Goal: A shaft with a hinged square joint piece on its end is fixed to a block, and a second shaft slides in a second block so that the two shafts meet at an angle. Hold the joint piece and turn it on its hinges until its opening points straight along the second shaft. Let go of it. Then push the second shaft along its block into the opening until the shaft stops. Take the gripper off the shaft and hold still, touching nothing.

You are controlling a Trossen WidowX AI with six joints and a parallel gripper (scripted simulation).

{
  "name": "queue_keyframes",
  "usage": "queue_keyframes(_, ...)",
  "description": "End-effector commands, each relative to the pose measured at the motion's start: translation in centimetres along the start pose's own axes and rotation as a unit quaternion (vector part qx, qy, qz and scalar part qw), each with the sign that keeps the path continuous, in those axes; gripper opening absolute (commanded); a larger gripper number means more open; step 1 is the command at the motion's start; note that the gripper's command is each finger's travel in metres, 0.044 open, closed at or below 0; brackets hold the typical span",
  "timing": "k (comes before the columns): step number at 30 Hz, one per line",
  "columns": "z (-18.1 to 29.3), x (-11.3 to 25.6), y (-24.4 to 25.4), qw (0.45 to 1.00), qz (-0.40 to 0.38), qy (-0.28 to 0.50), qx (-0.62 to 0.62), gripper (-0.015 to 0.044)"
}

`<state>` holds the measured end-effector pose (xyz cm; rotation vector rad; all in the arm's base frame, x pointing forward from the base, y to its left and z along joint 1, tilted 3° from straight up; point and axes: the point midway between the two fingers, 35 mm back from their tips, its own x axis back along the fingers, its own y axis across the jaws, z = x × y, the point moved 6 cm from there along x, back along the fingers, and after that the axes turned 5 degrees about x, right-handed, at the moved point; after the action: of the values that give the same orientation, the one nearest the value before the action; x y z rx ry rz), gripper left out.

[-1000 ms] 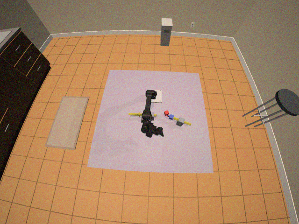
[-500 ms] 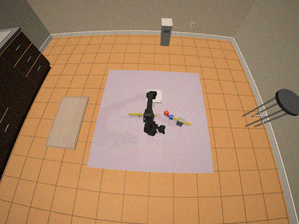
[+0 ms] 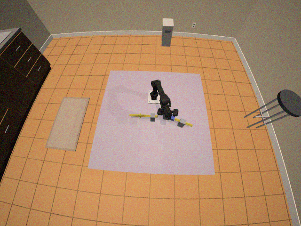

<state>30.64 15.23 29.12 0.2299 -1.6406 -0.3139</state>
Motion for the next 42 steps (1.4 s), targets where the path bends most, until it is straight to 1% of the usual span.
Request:
queue_keyframes(1, 3.9, -0.2, -0.2, 0.999, 0.047, 0.020, 0.016, 0.0440)
queue_keyframes(9, 12.6, -0.3, -2.4, 0.984, 0.155, 0.042, 0.082, 0.0440)
queue_keyframes(11, 13.9, -0.4, -3.0, 0.980, 0.172, 0.043, 0.094, 0.0440)
queue_keyframes(17, 14.0, -0.5, -3.1, 0.978, 0.174, 0.046, 0.105, 0.0440)
queue_keyframes(25, 13.9, -1.5, -3.3, 0.959, 0.175, 0.075, 0.212, 0.0440)
queue_keyframes(33, 13.8, -2.5, -3.5, 0.927, 0.171, 0.105, 0.316, 0.0440)
queue_keyframes(39, 13.8, -2.7, -3.5, 0.924, 0.170, 0.108, 0.324, 0.0440)
queue_keyframes(42, 13.8, -3.5, -3.7, 0.924, 0.170, 0.108, 0.324, 0.0440)
